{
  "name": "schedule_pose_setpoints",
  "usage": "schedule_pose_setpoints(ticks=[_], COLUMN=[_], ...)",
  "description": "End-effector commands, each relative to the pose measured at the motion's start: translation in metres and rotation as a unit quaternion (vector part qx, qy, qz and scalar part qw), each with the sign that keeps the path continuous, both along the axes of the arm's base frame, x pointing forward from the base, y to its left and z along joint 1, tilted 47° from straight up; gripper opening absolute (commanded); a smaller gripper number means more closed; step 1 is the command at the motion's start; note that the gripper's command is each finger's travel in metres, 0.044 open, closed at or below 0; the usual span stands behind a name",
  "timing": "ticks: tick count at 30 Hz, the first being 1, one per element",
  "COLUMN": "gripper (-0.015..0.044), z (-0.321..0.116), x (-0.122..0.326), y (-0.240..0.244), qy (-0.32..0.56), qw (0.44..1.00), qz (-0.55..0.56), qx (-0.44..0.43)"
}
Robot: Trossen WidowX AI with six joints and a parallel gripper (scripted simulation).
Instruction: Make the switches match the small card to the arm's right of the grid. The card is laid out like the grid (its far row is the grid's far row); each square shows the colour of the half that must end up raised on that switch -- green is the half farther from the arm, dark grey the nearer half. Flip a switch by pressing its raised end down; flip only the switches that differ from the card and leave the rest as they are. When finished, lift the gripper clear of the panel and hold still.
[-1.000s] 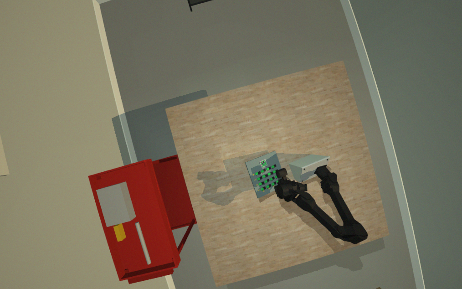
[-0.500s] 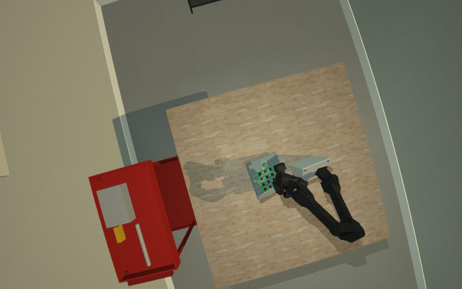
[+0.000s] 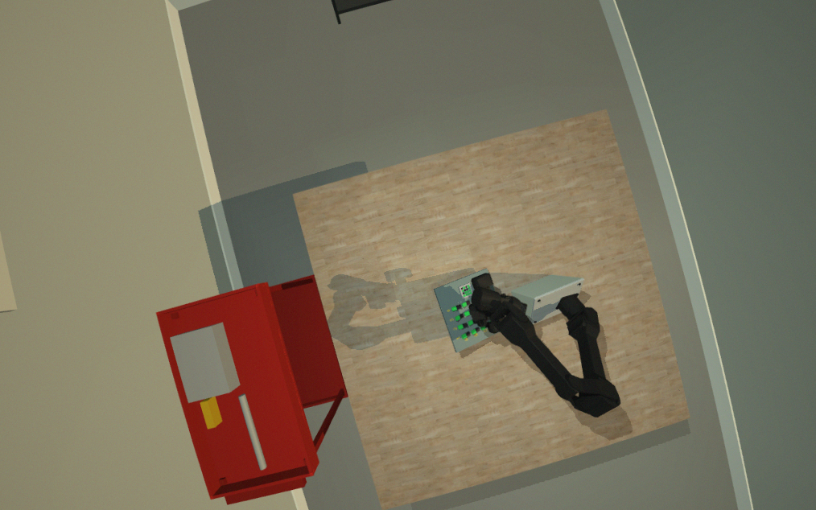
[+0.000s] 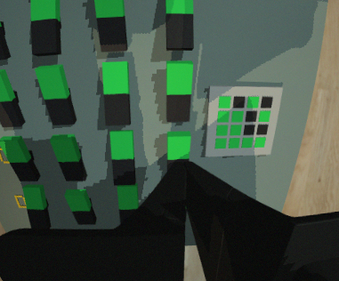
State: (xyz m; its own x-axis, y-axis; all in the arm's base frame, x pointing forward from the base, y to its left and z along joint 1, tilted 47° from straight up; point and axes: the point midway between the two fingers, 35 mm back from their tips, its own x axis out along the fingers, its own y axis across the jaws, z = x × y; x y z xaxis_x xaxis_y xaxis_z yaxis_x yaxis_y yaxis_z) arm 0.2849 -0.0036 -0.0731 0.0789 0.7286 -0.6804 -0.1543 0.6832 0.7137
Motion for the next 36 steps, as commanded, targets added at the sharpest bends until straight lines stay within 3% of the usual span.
schedule_pose_setpoints(ticks=[1,36], gripper=[0.0,0.0], z=[-0.006,-0.017], x=[0.001,0.003], y=[0.006,0.018], qy=[0.0,0.0], qw=[1.0,1.0], qz=[-0.004,-0.004], qx=[0.002,0.002])
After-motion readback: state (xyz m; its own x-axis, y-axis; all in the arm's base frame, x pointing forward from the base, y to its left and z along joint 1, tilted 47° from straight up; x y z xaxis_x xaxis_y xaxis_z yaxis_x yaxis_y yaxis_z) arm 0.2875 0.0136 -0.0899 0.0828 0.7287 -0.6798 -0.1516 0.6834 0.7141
